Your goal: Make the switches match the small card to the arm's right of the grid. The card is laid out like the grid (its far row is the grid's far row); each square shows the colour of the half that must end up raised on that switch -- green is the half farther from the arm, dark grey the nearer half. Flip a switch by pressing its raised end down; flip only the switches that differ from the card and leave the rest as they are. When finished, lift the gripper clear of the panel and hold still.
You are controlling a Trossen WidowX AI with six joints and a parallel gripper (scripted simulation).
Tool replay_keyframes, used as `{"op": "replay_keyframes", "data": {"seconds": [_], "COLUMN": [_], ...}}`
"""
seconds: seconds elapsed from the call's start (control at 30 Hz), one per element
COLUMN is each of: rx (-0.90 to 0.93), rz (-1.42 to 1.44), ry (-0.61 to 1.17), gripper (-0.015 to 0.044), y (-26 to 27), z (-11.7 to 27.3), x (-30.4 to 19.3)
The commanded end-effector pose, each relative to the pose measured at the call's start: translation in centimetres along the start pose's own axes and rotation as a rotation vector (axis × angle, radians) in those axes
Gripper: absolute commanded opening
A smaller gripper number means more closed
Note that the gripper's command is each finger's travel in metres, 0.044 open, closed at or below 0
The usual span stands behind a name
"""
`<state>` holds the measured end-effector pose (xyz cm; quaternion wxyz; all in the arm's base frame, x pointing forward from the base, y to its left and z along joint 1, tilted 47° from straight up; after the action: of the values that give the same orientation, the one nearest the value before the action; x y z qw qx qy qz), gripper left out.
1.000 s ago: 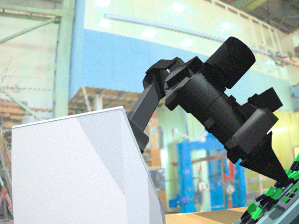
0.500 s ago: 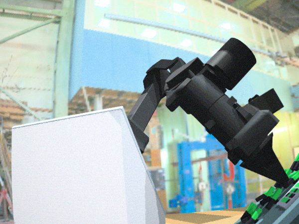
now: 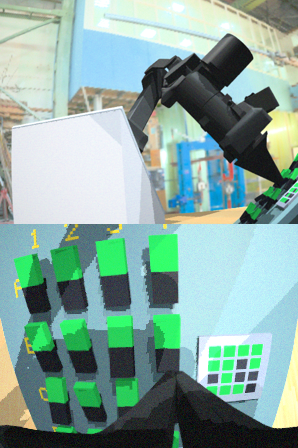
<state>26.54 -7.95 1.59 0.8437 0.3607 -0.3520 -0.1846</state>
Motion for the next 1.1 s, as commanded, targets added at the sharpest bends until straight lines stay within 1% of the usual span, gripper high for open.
{"op": "replay_keyframes", "data": {"seconds": [0.0,0.13,0.37,0.5,0.6,0.67,0.8,1.07], "rx": [-0.009,0.000,0.001,0.001,0.001,0.000,0.002,0.003], "rz": [0.013,0.009,0.009,0.008,0.008,0.009,0.009,0.009], "ry": [0.000,0.003,0.003,0.003,0.003,0.009,0.027,0.027], "gripper": [0.0000,0.0000,0.0000,0.0000,0.0000,0.0000,0.0000,0.0000], "y": [-0.3,0.2,0.2,0.1,0.1,0.1,0.2,0.2], "z": [2.7,5.5,5.7,5.7,5.7,5.1,2.3,1.6], "x": [0.6,0.6,0.6,-1.4,-1.6,-1.6,-1.5,-1.5]}}
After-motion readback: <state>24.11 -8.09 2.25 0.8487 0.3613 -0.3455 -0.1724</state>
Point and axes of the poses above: the point midway between the two fingers, 35 mm back from their tips, its own z axis back along the fingers, its own y axis across the jaws, x = y × z, the point moved 1 cm from there along z, back along the fingers, and after that the axes turned 2 degrees about -z, right-handed, at the moved point
